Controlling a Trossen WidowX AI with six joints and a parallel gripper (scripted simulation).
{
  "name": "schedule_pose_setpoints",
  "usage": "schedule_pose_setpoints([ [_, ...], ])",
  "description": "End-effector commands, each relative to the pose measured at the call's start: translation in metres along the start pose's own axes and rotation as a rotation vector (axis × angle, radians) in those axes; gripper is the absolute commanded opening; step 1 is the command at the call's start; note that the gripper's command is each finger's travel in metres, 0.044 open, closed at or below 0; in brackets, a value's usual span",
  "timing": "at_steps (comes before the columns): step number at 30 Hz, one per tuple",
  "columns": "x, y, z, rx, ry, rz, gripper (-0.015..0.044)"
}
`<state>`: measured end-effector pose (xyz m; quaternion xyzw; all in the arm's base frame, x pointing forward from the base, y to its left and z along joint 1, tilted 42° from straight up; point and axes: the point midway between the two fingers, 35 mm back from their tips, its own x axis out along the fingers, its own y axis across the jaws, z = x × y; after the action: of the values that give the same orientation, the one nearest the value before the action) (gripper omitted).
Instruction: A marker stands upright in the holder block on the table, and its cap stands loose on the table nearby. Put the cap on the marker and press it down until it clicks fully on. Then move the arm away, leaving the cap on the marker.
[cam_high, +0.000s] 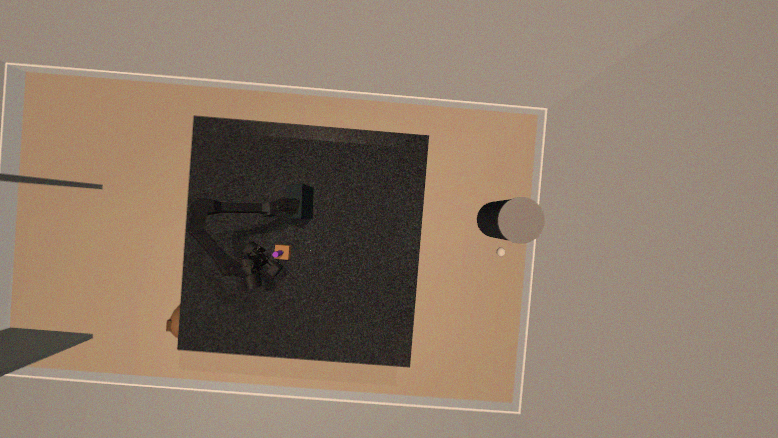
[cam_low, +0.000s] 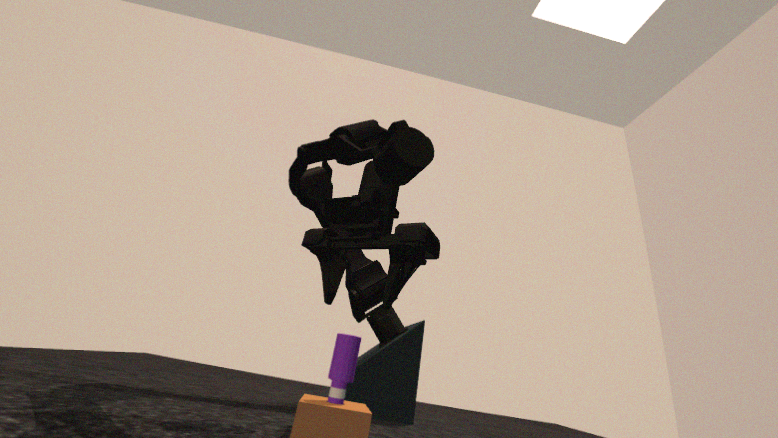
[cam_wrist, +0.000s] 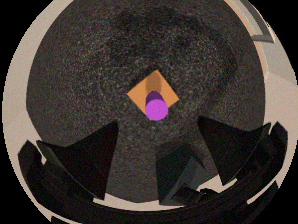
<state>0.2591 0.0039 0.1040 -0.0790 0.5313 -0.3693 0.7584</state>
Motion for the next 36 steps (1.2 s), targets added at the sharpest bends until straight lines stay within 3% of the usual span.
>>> schedule_pose_setpoints([
  [1, -0.001, 0.0, -0.001, -0.194, 0.006, 0.001, 0.0335],
  [6, 0.005, 0.0, -0.001, -0.605, 0.006, 0.001, 0.0204],
  [14, 0.005, 0.0, -0.001, -0.621, 0.007, 0.001, 0.0],
  [36, 0.018, -0.001, -0.001, -0.62, 0.006, 0.001, 0.0],
])
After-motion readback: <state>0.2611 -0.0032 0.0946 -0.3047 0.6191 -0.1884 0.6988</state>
